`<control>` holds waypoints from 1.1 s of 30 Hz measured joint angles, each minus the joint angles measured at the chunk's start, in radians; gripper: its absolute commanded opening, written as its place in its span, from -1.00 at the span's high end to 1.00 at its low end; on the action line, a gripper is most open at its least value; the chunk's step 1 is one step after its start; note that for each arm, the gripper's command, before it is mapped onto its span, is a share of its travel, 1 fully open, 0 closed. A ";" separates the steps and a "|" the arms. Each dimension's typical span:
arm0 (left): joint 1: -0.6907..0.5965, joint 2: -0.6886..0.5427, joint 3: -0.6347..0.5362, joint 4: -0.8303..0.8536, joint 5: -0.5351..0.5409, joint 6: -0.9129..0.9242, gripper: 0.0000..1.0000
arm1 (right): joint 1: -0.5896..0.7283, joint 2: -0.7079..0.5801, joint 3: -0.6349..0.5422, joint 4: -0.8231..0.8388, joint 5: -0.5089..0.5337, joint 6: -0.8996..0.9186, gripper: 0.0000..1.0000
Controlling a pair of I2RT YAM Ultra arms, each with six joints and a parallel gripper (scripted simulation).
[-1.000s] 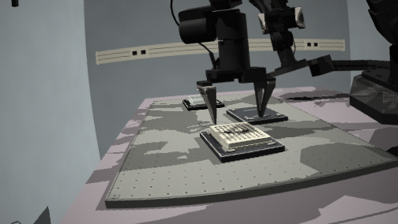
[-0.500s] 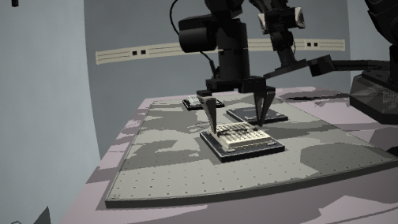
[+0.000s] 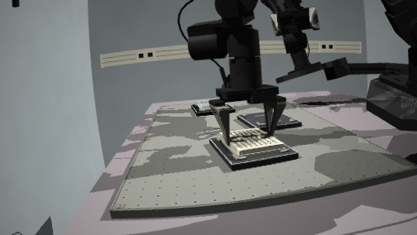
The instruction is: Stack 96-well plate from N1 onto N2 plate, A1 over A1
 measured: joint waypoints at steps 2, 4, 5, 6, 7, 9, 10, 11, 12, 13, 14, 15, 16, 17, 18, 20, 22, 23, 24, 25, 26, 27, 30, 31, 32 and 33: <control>0.000 0.000 0.000 0.000 0.002 0.000 -0.69 | 0.000 0.000 0.000 0.000 0.000 0.000 -1.00; 0.000 0.000 0.000 0.000 0.003 0.000 -0.63 | 0.000 0.000 0.000 0.000 0.000 0.000 -1.00; 0.000 0.000 0.000 0.000 0.003 0.000 -0.60 | 0.000 0.000 0.000 0.000 0.000 0.000 -1.00; 0.000 0.000 0.000 0.000 0.003 0.000 -0.57 | 0.000 0.000 0.000 0.000 0.000 0.000 -1.00; 0.000 0.000 0.000 0.000 0.003 0.000 -0.35 | 0.000 0.000 0.000 0.000 0.000 0.000 -1.00; 0.000 0.000 0.000 0.000 0.003 0.000 -0.56 | 0.000 0.000 0.000 0.000 0.000 0.000 -1.00; 0.000 0.000 0.000 0.000 0.003 0.000 -0.56 | 0.000 0.000 0.000 0.000 0.000 0.000 -1.00; 0.000 0.000 0.000 0.000 0.003 0.000 -0.56 | 0.000 0.000 0.000 0.000 0.000 0.000 -1.00; 0.000 0.000 0.000 0.000 0.003 0.000 -0.56 | 0.000 0.000 0.000 0.000 0.000 0.000 -1.00; 0.000 0.000 0.000 0.000 0.003 0.000 -0.56 | 0.000 0.000 0.000 0.000 0.000 0.000 -1.00; 0.000 0.000 0.000 -0.002 0.002 -0.001 -0.56 | 0.000 0.000 0.000 0.000 0.000 0.000 -1.00; 0.000 -0.002 0.000 -0.005 0.002 -0.003 -0.56 | 0.000 0.000 0.000 0.000 0.000 0.000 -1.00; 0.000 -0.007 0.000 -0.013 0.002 -0.005 -0.56 | 0.000 0.000 0.000 0.000 0.000 0.000 -1.00; 0.000 -0.016 0.000 -0.024 0.002 -0.008 -0.56 | 0.000 0.000 0.000 0.000 0.000 0.000 -1.00; -0.002 -0.029 0.000 -0.038 0.001 -0.011 -0.56 | 0.000 0.000 0.000 0.000 0.000 0.000 -1.00; -0.009 -0.060 0.000 -0.065 0.000 -0.017 -0.56 | 0.000 0.000 0.000 0.000 0.000 0.000 -1.00; -0.017 -0.084 0.006 -0.090 0.000 -0.022 -0.56 | 0.000 0.000 0.000 0.000 0.000 0.000 -1.00; -0.020 -0.090 0.011 -0.097 0.000 -0.025 -0.56 | 0.000 0.000 0.000 0.000 0.000 0.000 -1.00; -0.022 -0.092 0.014 -0.102 -0.001 -0.031 -0.56 | 0.000 0.000 0.000 0.000 0.000 0.000 -1.00; -0.024 -0.092 0.017 -0.105 -0.003 -0.039 -0.56 | 0.000 0.000 0.000 0.000 0.000 0.000 -1.00; -0.026 -0.092 0.018 -0.108 -0.005 -0.050 -0.56 | 0.000 0.000 0.000 0.000 0.000 0.000 -1.00; -0.030 -0.092 0.018 -0.112 -0.007 -0.060 -0.56 | 0.000 0.000 0.000 0.000 0.000 0.000 -1.00; -0.046 -0.091 0.018 -0.123 -0.013 -0.099 -0.56 | 0.000 0.000 0.000 0.000 0.000 0.000 -1.00; -0.061 -0.087 0.019 -0.127 -0.017 -0.125 -0.56 | 0.000 0.000 0.000 0.000 0.000 0.000 -1.00; -0.084 -0.078 0.023 -0.132 -0.021 -0.154 -0.56 | 0.000 0.000 0.000 0.000 0.000 0.000 -1.00; -0.116 -0.065 0.030 -0.136 -0.023 -0.185 -0.56 | 0.000 0.000 0.000 0.000 0.000 0.000 -1.00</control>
